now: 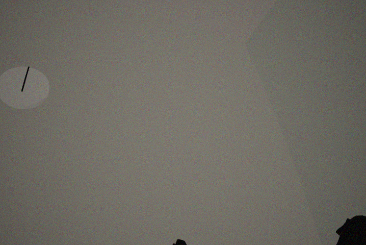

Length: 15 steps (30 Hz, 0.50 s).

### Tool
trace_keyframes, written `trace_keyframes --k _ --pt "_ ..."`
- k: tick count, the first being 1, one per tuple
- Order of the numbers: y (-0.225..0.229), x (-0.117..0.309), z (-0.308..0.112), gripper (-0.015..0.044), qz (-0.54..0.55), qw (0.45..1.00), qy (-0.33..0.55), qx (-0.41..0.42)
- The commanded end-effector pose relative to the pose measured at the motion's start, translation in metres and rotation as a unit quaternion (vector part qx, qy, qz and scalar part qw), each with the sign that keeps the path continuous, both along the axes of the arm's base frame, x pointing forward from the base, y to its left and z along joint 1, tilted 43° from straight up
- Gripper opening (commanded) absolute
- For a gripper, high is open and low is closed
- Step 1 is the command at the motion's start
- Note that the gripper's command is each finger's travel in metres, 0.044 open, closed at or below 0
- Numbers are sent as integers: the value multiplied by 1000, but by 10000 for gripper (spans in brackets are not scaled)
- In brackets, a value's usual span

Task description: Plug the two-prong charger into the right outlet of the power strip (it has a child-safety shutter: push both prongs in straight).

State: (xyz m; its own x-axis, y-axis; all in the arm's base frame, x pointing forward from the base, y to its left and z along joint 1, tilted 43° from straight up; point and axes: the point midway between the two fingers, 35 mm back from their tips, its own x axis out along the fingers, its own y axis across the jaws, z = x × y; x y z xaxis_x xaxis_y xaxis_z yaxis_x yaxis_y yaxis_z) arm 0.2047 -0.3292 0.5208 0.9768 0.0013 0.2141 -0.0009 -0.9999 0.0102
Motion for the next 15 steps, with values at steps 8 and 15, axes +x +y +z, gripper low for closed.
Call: trace_keyframes --k 8,15 --pt "10 -19 23 440 -48 996 -32 -63" --pt "58 -44 62 440 -86 981 -58 -166"
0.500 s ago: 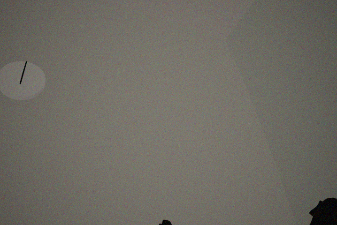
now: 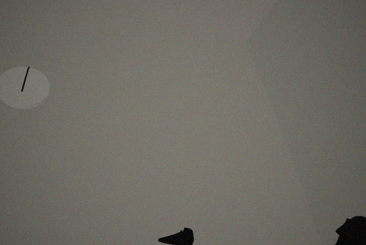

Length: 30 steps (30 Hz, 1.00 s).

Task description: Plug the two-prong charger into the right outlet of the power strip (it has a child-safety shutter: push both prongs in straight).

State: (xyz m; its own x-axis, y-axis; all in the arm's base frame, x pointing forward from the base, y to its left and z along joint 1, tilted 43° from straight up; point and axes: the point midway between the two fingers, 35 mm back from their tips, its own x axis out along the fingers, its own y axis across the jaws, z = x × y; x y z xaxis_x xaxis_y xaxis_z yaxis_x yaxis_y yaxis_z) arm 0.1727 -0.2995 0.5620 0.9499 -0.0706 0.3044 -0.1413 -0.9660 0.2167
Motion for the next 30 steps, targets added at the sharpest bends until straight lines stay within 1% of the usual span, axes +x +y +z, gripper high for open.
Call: trace_keyframes --k 1,13,25,30 --pt "36 -15 26 440 -27 997 -17 -74" --pt "132 -44 72 440 -91 963 -45 -249" --pt "236 -49 90 440 -135 900 -60 -410" --pt "256 -47 88 440 -126 898 -77 -415"
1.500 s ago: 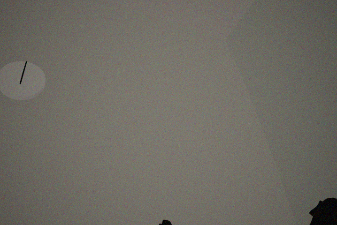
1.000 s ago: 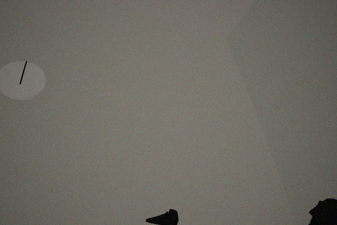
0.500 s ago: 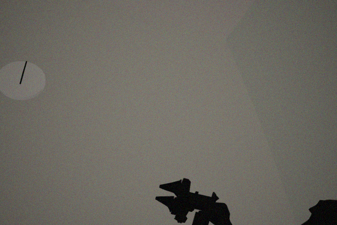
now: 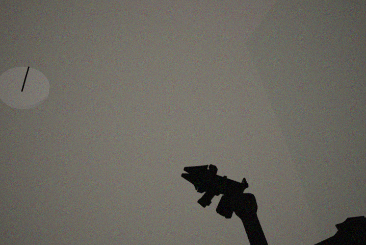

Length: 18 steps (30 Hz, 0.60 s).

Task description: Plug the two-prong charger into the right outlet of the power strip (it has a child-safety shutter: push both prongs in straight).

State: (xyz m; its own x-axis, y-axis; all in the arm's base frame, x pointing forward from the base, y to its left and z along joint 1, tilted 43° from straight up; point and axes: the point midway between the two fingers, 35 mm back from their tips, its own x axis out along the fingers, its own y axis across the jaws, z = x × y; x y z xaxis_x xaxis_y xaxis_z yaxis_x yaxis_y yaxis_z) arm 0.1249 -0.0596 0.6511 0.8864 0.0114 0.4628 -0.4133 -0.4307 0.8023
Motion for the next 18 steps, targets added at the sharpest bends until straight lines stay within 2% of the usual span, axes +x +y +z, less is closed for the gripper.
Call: trace_keyframes --k 1,18 --pt "23 1 -1 440 9 1000 -12 -18" --pt "149 30 -30 440 -50 969 2 -242"
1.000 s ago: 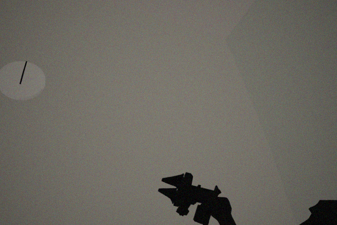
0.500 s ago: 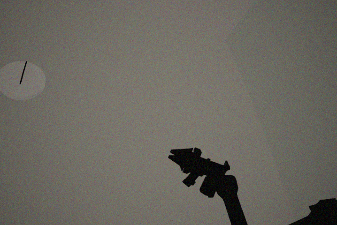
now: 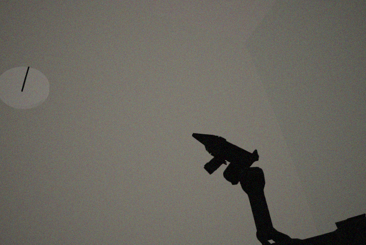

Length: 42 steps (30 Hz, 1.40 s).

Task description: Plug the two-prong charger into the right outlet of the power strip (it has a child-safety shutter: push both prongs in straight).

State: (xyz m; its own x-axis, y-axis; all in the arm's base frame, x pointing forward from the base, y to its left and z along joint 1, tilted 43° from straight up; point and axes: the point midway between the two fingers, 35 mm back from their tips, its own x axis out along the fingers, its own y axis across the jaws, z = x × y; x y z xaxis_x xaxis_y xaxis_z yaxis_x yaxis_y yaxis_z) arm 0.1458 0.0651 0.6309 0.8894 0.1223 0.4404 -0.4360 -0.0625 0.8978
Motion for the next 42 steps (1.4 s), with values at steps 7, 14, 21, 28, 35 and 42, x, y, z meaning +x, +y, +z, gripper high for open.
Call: trace_keyframes --k 7,14,21,28,35,42 --pt "67 33 -32 440 -39 990 17 -136" --pt "80 49 -45 440 -57 982 11 -179" --pt "118 81 -84 440 -71 957 46 -277" --pt "146 113 -131 440 -83 920 87 -372" --pt "164 143 -182 440 -89 873 128 -463" --pt "172 171 -238 440 -89 817 176 -542"
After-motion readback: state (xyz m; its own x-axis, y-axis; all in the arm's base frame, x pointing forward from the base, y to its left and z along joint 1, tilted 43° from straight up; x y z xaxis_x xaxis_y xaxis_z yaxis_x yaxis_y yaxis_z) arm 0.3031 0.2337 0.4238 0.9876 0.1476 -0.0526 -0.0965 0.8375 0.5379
